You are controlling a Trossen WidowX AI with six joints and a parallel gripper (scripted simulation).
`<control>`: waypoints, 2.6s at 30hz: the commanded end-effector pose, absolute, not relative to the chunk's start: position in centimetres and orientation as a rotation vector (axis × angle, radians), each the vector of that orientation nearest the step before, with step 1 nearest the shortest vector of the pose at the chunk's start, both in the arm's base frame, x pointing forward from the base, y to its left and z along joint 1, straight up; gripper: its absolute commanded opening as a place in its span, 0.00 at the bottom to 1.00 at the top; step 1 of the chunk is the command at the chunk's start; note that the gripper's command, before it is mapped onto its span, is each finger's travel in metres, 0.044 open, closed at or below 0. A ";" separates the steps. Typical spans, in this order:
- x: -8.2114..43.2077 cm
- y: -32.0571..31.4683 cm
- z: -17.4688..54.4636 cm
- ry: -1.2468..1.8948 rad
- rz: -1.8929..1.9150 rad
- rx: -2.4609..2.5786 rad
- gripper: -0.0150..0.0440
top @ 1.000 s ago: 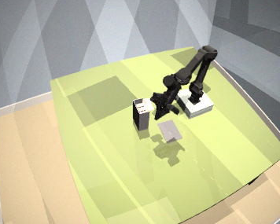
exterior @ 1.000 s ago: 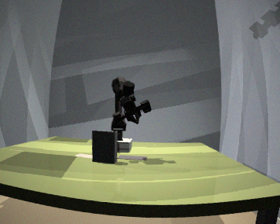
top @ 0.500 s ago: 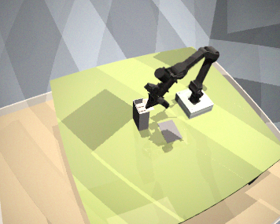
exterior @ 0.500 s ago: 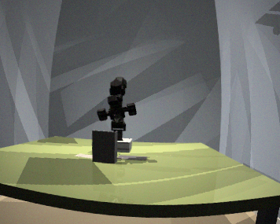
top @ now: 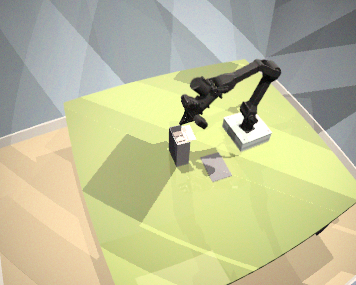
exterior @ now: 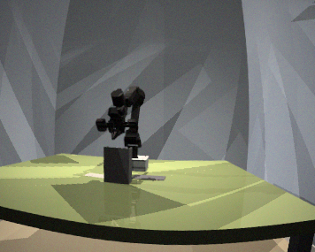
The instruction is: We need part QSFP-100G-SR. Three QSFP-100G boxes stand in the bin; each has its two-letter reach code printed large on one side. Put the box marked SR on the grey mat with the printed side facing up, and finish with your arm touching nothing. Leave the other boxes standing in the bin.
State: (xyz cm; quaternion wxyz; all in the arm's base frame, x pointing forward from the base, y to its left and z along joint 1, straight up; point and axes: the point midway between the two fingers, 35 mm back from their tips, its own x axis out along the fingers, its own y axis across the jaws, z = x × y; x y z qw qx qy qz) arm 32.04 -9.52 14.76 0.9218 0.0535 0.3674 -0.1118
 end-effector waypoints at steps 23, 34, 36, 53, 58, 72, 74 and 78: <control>31.9 -9.9 8.8 0.762 -0.236 0.095 0.25; 31.5 -9.8 8.8 0.763 -0.236 0.095 0.25; 31.4 -9.8 8.8 0.763 -0.236 0.095 0.25; 30.6 -9.6 8.7 0.763 -0.236 0.095 0.25; 30.3 -9.5 8.7 0.763 -0.236 0.095 0.25; 29.7 -9.4 8.5 0.764 -0.236 0.095 0.25; 29.6 -9.3 8.5 0.764 -0.236 0.095 0.25; 29.4 -9.3 8.4 0.764 -0.236 0.095 0.25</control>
